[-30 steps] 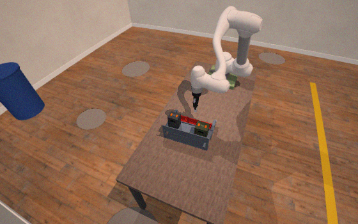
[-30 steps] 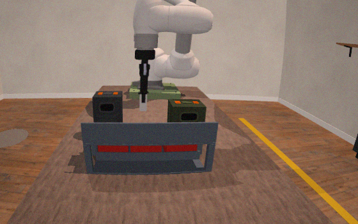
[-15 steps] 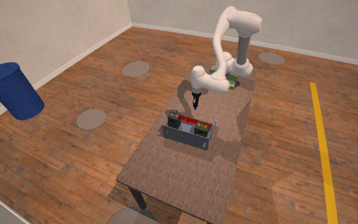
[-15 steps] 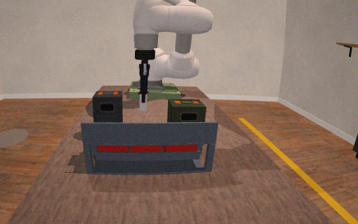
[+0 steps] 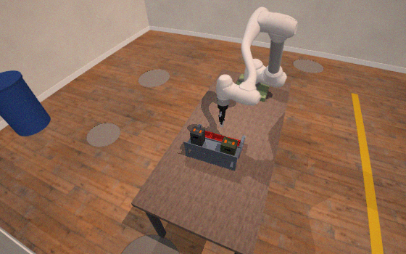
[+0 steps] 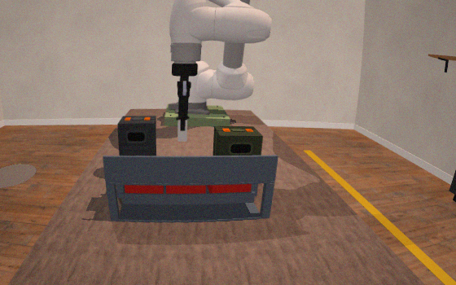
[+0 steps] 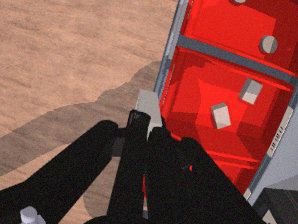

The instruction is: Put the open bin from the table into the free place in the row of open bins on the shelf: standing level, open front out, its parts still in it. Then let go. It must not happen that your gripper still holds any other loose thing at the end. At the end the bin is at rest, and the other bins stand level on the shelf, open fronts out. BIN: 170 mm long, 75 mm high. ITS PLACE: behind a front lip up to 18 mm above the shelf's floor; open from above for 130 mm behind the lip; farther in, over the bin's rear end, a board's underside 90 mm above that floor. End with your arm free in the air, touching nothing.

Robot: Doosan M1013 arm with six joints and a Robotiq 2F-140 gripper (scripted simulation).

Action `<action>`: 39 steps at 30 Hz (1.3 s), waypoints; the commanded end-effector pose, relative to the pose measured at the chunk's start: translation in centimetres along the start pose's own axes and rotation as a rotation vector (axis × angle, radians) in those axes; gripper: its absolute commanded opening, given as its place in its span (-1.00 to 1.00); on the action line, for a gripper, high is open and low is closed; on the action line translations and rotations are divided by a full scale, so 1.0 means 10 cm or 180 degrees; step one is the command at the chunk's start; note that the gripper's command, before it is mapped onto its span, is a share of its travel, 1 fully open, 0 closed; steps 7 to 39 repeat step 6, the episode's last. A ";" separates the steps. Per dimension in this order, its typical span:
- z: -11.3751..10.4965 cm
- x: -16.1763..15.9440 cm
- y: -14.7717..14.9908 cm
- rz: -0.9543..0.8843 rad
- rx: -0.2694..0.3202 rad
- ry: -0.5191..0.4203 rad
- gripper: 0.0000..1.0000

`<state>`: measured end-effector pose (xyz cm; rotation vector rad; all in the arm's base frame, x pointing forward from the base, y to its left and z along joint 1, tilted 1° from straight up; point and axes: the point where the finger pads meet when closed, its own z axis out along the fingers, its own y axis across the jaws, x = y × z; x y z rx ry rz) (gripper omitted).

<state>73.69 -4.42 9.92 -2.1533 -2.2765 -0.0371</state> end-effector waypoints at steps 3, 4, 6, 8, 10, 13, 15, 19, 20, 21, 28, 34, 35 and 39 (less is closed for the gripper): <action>0.00 0.00 0.00 0.0000 -0.0001 0.0001 -1.00; 0.00 0.00 0.00 0.0000 -0.0001 0.0001 -1.00; 0.00 0.00 0.00 0.0000 -0.0001 0.0001 -1.00; 0.00 0.00 0.00 0.0000 -0.0001 0.0001 -1.00; 0.00 0.00 0.00 0.0000 -0.0001 0.0001 -1.00; 0.00 0.00 0.00 0.0000 -0.0001 0.0001 -1.00; 0.00 0.00 0.00 0.0000 -0.0001 0.0001 -1.00; 0.00 0.00 0.00 0.0000 -0.0001 0.0001 -1.00; 0.00 0.00 0.00 0.0000 -0.0001 0.0001 -1.00; 0.00 0.00 0.00 0.0000 -0.0001 0.0001 -1.00; 0.00 0.00 0.00 0.0000 -0.0001 0.0001 -1.00; 0.00 0.00 0.00 0.0000 -0.0001 0.0001 -1.00; 0.00 0.00 0.00 0.0000 -0.0001 0.0001 -1.00; 0.00 0.00 0.00 0.0000 -0.0001 0.0001 -1.00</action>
